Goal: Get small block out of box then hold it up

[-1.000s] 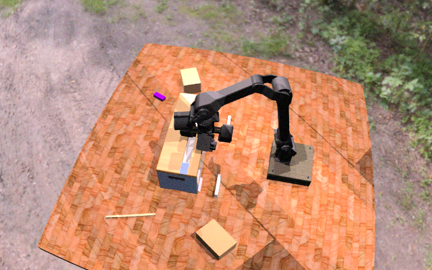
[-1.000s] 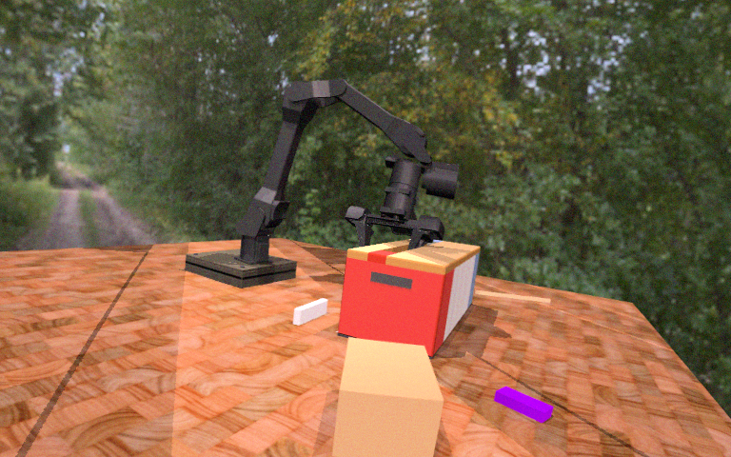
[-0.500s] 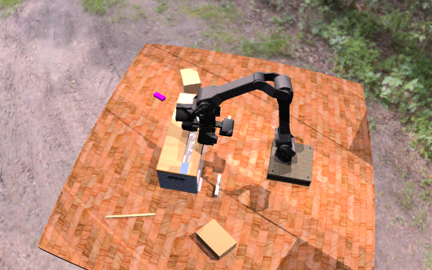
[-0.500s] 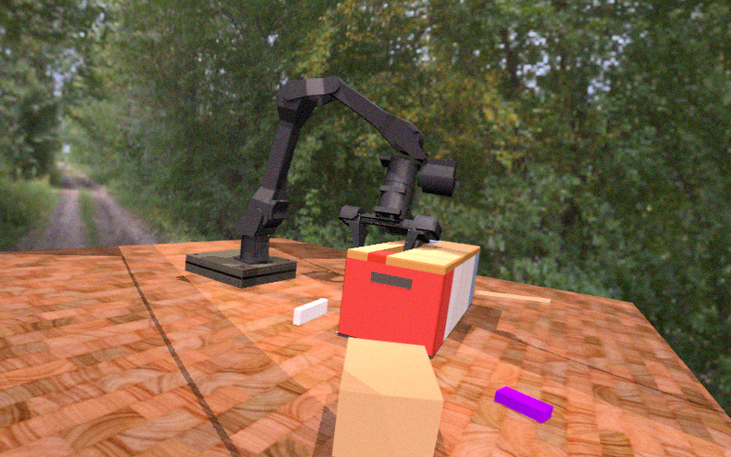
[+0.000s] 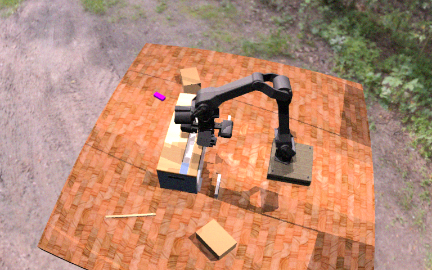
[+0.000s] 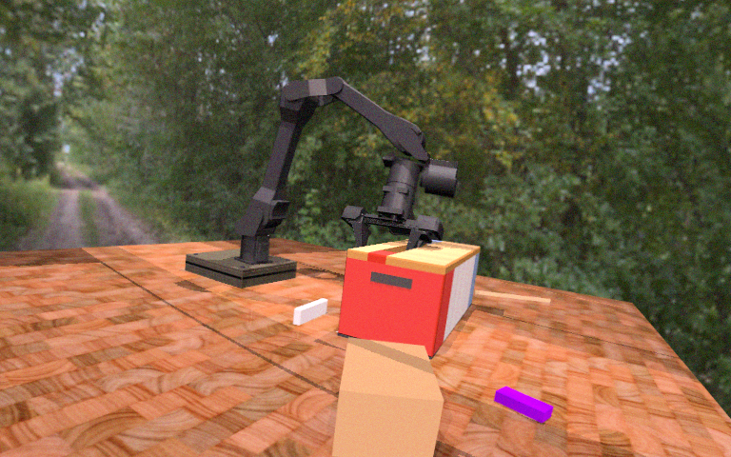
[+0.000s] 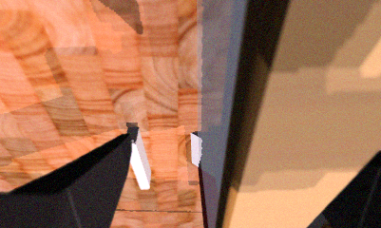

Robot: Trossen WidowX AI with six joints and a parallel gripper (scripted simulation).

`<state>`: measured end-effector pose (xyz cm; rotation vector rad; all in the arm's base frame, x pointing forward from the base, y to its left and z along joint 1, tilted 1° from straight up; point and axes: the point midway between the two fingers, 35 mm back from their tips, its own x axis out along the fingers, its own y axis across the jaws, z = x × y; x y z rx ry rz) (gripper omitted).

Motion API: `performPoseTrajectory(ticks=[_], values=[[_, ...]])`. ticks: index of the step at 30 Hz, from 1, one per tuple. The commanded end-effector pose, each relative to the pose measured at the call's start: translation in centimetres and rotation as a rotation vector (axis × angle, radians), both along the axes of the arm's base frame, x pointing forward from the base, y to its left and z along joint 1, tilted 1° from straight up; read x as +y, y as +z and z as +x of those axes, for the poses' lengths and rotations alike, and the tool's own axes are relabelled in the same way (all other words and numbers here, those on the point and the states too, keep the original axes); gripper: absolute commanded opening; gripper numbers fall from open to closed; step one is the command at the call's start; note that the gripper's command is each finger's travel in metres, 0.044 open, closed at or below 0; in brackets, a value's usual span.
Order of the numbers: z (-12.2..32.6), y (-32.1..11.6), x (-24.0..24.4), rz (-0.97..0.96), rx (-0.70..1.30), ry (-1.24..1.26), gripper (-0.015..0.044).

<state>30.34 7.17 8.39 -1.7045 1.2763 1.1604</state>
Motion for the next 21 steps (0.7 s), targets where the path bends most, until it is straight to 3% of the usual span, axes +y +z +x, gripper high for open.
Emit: performPoseTrajectory(ticks=[1, 21], values=[[0.2, 0.0, -0.5, -0.001, -0.002, 0.001, 0.04], [0.2, 0.0, -0.4, -0.001, -0.002, 0.001, 0.04]])
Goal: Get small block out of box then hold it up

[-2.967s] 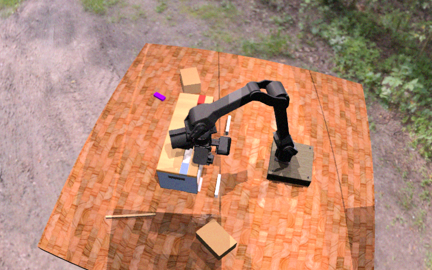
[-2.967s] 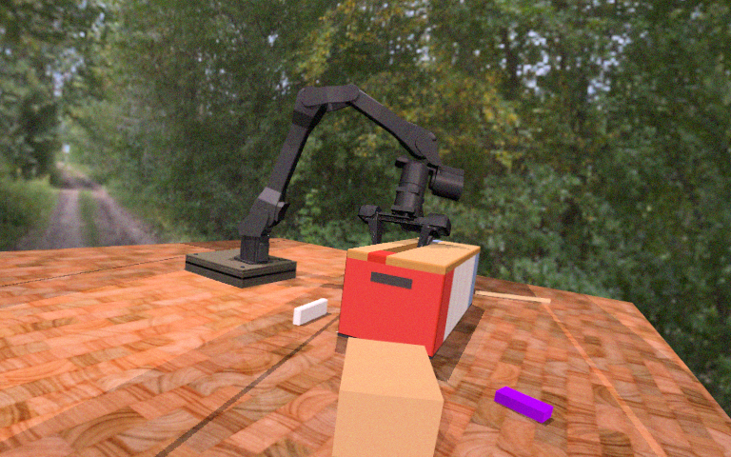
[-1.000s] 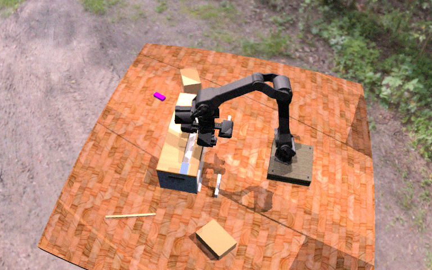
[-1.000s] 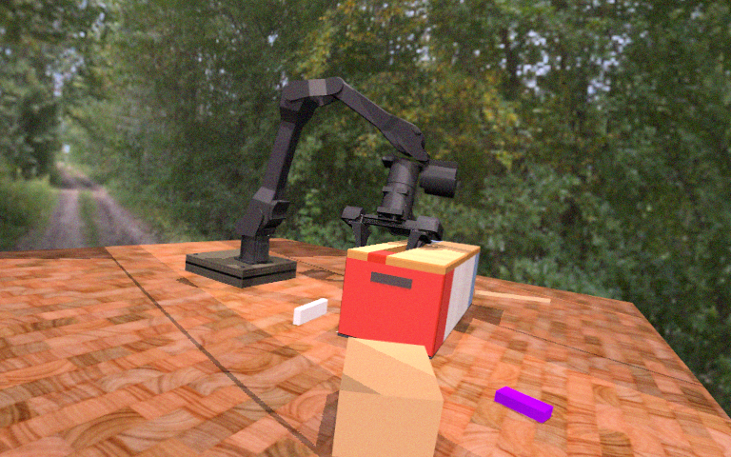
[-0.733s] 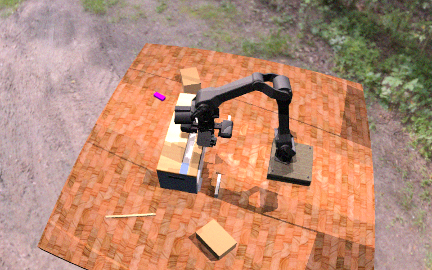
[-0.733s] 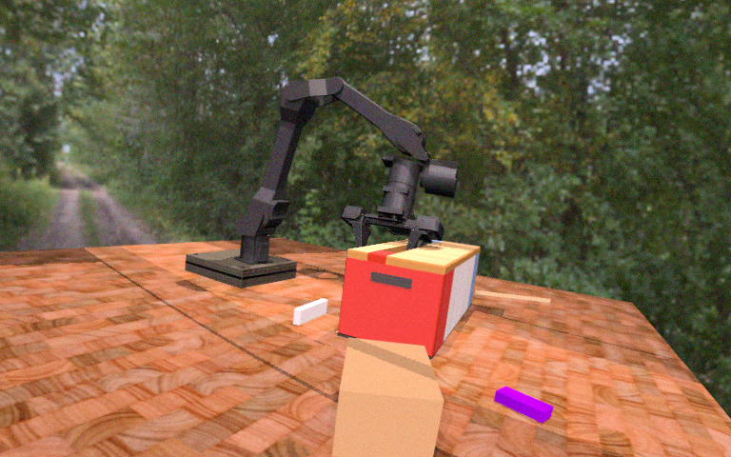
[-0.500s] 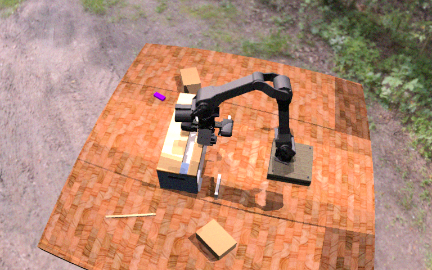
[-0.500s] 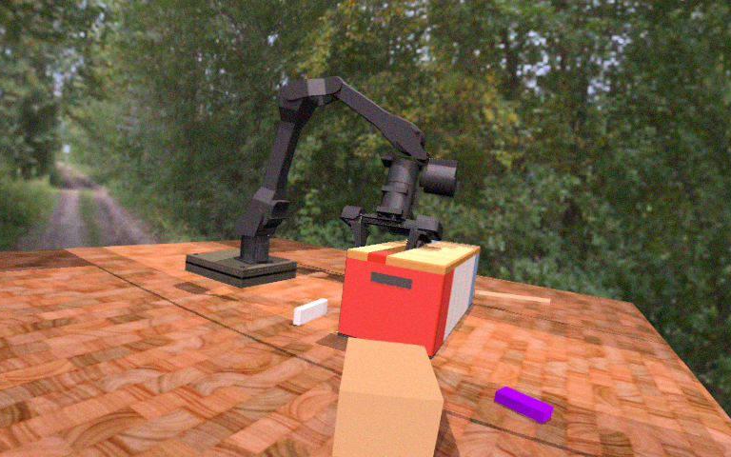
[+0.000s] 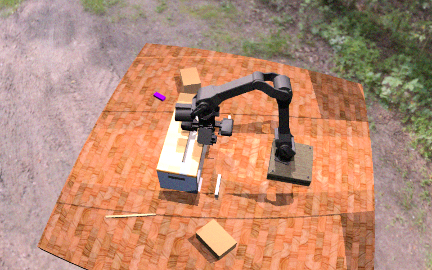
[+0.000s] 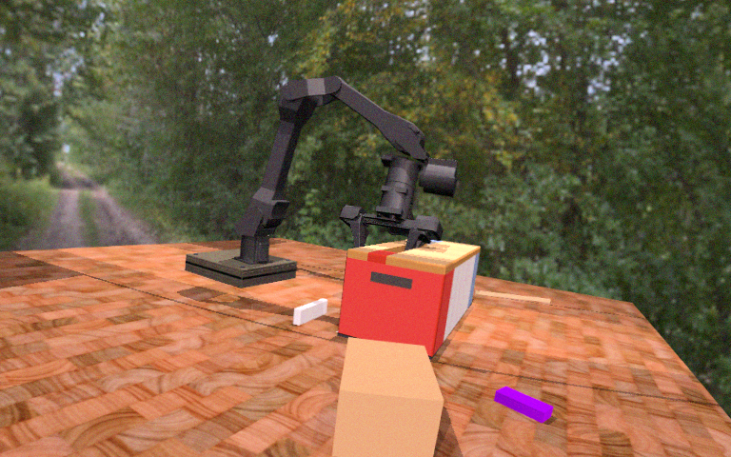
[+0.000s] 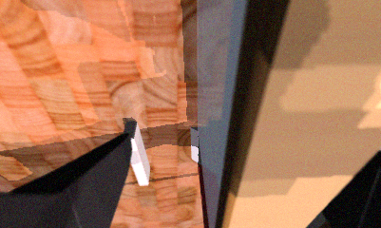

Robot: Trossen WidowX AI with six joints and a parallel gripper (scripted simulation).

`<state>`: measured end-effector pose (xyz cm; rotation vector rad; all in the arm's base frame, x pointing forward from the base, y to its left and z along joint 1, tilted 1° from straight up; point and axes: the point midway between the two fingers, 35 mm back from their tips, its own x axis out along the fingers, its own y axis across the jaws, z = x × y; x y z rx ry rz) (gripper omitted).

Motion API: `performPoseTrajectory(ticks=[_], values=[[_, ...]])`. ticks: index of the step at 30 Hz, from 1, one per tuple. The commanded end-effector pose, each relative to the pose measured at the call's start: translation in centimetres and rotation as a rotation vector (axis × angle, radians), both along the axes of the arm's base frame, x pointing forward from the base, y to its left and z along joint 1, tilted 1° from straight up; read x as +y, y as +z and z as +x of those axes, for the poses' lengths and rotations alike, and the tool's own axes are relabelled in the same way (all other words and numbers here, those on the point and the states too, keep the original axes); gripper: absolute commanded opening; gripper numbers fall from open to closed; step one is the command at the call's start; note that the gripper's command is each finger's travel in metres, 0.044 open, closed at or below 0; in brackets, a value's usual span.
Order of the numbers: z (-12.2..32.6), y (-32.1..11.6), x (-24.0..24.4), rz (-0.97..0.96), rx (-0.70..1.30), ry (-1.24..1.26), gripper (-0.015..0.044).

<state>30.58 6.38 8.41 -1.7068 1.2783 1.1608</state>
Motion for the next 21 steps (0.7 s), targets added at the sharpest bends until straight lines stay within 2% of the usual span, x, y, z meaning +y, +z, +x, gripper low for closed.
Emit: performPoseTrajectory(ticks=[1, 21], values=[[0.0, 0.0, 0.4, 0.001, -0.004, 0.0, 0.04], [0.5, 0.0, -1.4, 0.0, -0.004, 0.0, 0.04]])
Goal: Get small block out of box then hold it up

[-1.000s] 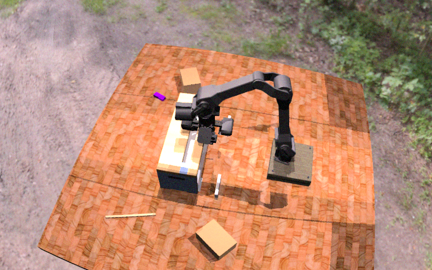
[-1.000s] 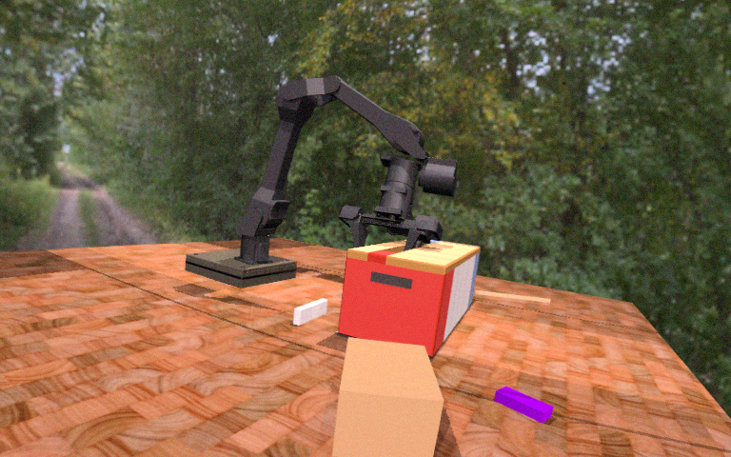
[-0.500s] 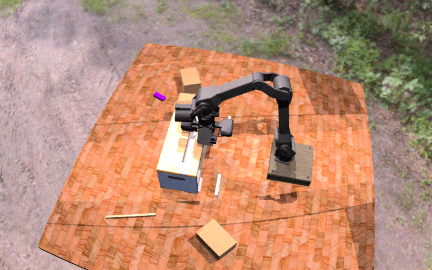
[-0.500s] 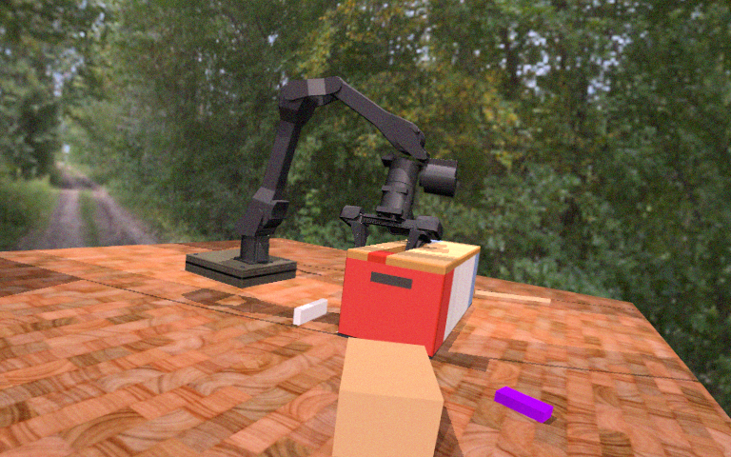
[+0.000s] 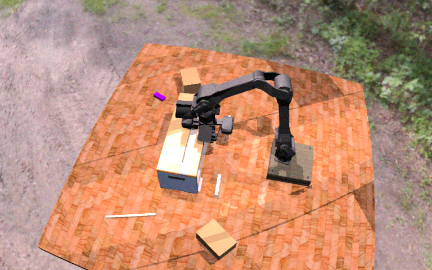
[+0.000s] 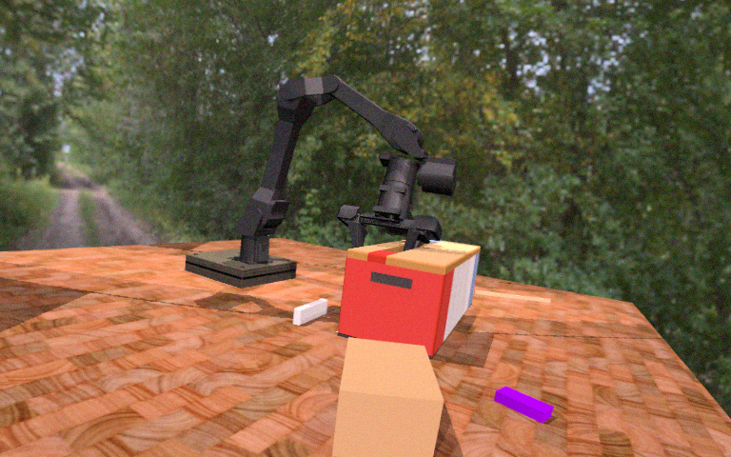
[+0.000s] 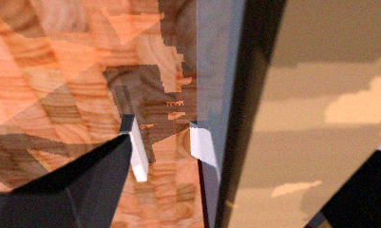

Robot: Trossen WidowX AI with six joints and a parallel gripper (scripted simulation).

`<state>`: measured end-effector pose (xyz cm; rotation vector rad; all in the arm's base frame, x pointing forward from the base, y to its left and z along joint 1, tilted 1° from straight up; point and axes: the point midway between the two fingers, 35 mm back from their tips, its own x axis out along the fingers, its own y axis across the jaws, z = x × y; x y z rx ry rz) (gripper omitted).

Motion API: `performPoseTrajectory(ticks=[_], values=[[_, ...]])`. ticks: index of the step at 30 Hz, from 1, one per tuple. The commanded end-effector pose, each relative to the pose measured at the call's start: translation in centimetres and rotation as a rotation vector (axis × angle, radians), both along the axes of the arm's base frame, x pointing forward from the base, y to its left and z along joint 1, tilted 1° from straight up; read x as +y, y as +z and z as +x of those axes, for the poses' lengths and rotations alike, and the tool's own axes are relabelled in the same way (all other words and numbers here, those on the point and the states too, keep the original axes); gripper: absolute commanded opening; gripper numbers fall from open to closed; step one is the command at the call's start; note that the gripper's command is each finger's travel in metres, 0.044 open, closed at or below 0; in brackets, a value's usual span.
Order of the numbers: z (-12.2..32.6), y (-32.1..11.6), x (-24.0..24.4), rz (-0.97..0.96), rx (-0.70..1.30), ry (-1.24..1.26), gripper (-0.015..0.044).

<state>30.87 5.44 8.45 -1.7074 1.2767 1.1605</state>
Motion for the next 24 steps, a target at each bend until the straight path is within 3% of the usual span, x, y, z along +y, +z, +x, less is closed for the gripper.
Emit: performPoseTrajectory(ticks=[1, 24], values=[[0.2, 0.0, -0.6, -0.001, -0.003, -0.001, 0.04], [0.9, 0.1, -2.8, -0.002, -0.004, -0.001, 0.04]])
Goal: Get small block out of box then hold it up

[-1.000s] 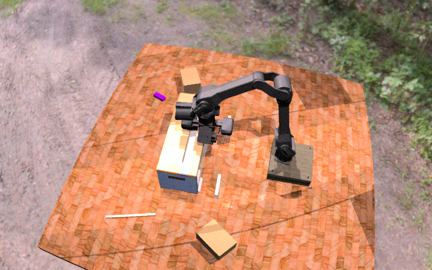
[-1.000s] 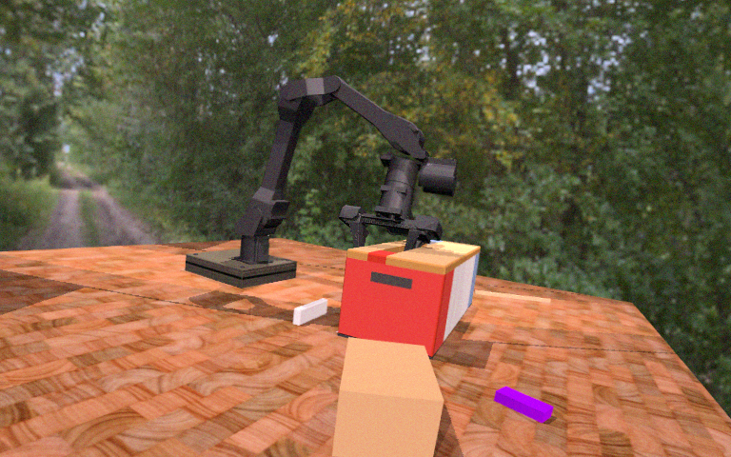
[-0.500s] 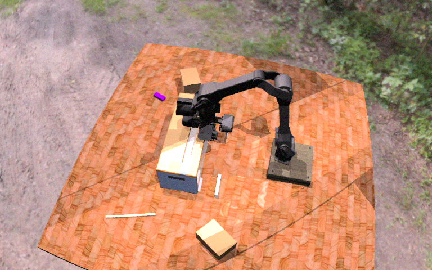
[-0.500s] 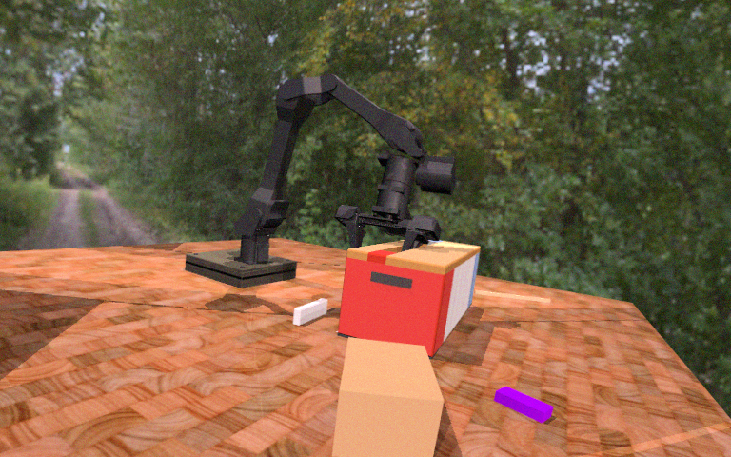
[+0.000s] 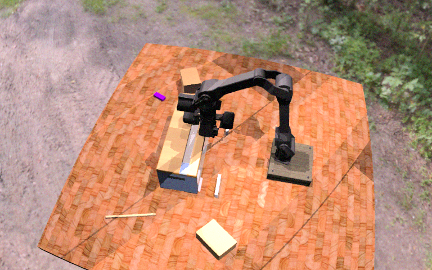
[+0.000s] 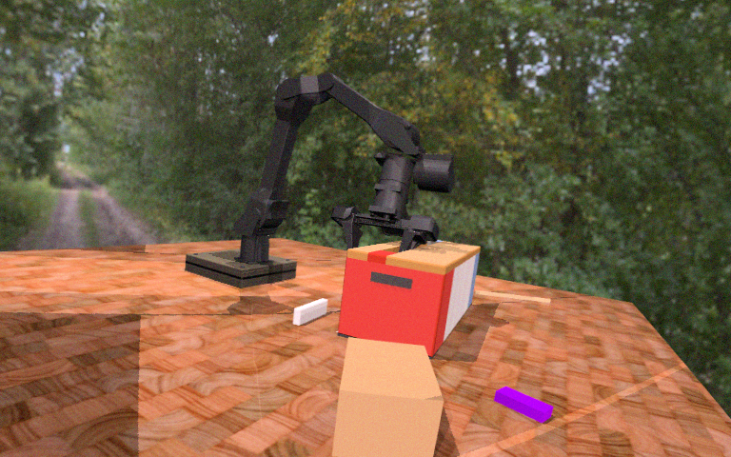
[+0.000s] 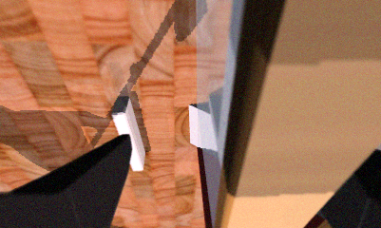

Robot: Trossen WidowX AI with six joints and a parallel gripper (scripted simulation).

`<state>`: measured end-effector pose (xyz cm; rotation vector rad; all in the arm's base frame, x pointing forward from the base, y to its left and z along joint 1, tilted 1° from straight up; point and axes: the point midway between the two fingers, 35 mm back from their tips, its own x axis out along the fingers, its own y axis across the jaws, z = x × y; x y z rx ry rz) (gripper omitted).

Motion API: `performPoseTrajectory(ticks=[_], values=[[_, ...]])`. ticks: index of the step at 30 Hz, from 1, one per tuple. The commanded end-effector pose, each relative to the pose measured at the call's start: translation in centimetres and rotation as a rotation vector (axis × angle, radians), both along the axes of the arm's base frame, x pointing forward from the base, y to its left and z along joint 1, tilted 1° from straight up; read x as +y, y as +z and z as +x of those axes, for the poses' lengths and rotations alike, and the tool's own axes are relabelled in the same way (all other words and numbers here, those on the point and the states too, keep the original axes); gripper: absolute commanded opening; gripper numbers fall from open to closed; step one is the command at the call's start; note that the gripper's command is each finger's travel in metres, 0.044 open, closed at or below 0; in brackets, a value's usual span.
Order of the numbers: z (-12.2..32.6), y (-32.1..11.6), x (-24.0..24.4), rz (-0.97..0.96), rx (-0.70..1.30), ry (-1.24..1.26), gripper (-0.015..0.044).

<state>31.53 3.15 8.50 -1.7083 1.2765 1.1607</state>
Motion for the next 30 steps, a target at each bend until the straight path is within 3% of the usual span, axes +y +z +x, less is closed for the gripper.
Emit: performPoseTrajectory(ticks=[1, 30], values=[[0.2, 0.0, -0.6, -0.002, -0.003, -0.002, 0.04], [1.0, 0.1, -3.4, -0.004, -0.004, -0.002, 0.04]])
